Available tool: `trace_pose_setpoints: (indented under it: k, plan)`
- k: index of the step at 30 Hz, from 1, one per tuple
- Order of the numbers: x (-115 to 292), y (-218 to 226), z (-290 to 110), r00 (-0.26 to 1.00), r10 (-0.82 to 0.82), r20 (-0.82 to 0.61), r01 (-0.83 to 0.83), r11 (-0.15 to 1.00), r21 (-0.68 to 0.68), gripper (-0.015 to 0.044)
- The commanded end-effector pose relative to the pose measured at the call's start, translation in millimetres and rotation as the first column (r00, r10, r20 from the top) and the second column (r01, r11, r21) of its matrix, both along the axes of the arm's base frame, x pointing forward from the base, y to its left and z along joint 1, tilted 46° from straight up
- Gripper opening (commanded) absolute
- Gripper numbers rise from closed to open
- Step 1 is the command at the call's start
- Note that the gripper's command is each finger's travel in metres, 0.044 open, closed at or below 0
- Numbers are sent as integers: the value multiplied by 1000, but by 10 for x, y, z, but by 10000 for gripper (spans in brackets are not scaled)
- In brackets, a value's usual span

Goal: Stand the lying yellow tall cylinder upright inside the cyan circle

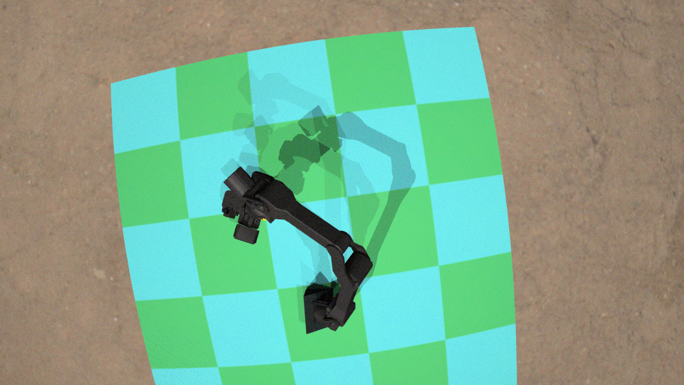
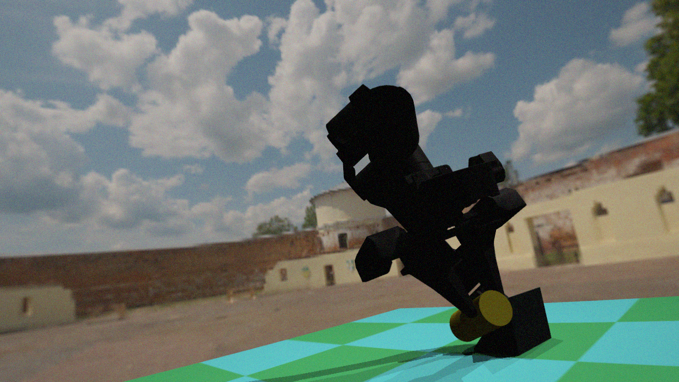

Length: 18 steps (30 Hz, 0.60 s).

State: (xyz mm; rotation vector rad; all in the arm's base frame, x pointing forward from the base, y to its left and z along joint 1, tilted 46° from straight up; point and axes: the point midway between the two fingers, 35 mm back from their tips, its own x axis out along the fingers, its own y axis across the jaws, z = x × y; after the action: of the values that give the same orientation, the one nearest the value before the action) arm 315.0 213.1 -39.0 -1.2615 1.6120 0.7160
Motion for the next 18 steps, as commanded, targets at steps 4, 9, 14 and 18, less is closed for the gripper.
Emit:
trace_pose_setpoints:
  k: [4, 9, 14, 18]
  plan:
    - [2, -4, -19, 1000, -2, -3, 2, 998, 56, 105]
    - [6, -8, -33, 1000, -4, -3, 5, 996, 94, 105]
    - [11, -12, -46, 1000, -6, -2, 6, 991, 132, 105]
    - [15, -15, -54, 1000, -7, 0, 7, 987, 162, 105]
